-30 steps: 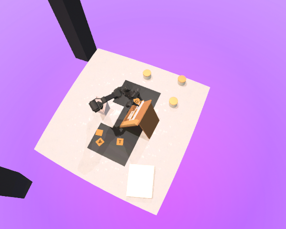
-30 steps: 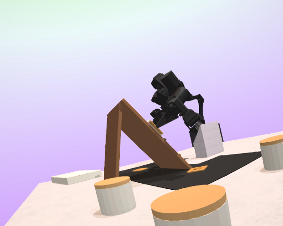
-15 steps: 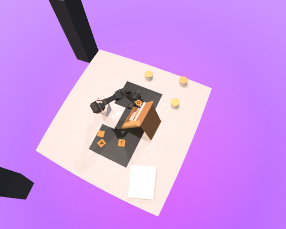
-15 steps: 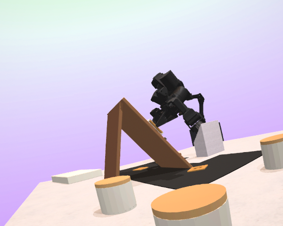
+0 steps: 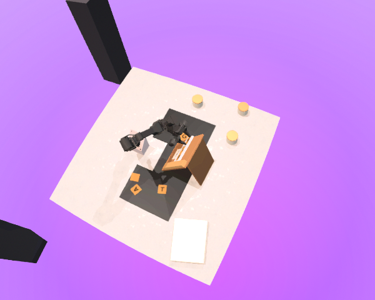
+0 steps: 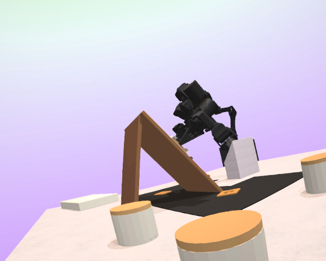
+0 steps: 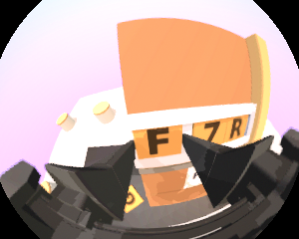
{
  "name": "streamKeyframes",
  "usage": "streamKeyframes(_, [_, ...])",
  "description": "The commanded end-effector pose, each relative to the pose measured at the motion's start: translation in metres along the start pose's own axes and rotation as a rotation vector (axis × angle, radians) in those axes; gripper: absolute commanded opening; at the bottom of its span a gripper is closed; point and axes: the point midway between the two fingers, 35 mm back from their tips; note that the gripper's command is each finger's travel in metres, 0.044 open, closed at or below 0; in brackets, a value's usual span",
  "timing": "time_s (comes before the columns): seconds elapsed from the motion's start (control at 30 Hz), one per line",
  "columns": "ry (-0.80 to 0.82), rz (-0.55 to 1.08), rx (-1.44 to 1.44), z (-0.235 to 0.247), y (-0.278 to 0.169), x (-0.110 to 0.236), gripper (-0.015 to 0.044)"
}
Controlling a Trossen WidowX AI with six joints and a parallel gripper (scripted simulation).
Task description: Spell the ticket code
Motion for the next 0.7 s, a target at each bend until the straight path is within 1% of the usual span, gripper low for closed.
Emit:
streamKeyframes(0.0, [0.003,0.001,0.004,-0.0023,-0.0017,0.0,0.0])
streamKeyframes(0.23, [0.003,0.001,0.004,-0.0057,-0.0031,0.0,0.0])
streamKeyframes(0.6, [0.003,0.001,0.004,-0.0048,-0.0015,0.0041,0.0289])
streamKeyframes(0.67, [0.003,0.001,0.004,-0.0048,-0.0015,0.0075,0.0295])
Point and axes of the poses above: the point midway between the two fingers, 35 mm back from their tips, its own x axis back along the fingers, its own z axis across the jaws, y = z × x, and after that the axes turned 13 degrees about x, right-handed
